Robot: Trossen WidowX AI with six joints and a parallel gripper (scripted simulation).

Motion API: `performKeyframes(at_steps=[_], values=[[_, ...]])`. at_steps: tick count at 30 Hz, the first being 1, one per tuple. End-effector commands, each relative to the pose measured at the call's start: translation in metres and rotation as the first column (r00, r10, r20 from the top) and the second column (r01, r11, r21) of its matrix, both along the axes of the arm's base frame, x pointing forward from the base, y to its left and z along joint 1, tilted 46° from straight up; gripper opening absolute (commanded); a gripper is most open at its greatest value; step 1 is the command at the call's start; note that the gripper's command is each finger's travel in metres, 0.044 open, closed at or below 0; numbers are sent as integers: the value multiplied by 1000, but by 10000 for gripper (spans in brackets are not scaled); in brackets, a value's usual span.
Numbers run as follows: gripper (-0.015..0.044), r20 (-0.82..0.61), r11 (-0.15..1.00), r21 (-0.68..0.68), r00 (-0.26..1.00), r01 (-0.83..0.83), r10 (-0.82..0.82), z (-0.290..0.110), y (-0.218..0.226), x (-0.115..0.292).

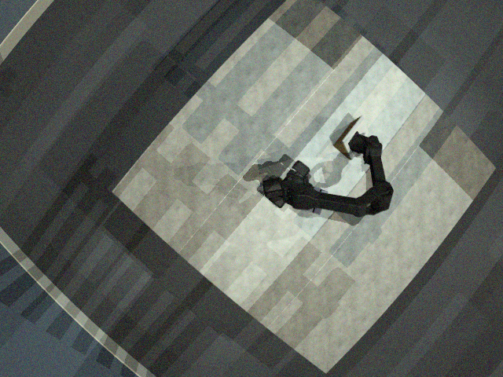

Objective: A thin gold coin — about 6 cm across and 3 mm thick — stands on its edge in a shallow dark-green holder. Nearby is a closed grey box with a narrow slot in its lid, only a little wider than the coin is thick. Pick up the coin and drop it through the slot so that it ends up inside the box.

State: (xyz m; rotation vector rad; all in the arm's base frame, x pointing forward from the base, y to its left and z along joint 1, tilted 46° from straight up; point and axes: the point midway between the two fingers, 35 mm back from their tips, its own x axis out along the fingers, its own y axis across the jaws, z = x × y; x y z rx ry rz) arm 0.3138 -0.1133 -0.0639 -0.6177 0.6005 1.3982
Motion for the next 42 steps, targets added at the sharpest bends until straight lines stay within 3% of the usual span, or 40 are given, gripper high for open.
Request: performKeyframes(at_steps=[1, 20, 26, 42], values=[[161, -5, 1000, 6, 1000, 5, -5, -5, 5, -1], [161, -5, 1000, 9, 1000, 5, -5, -24, 27, 0], [3, -5, 1000, 9, 1000, 5, -5, -24, 27, 0], [0, -5, 1000, 7, 1000, 5, -5, -13, 14, 1]])
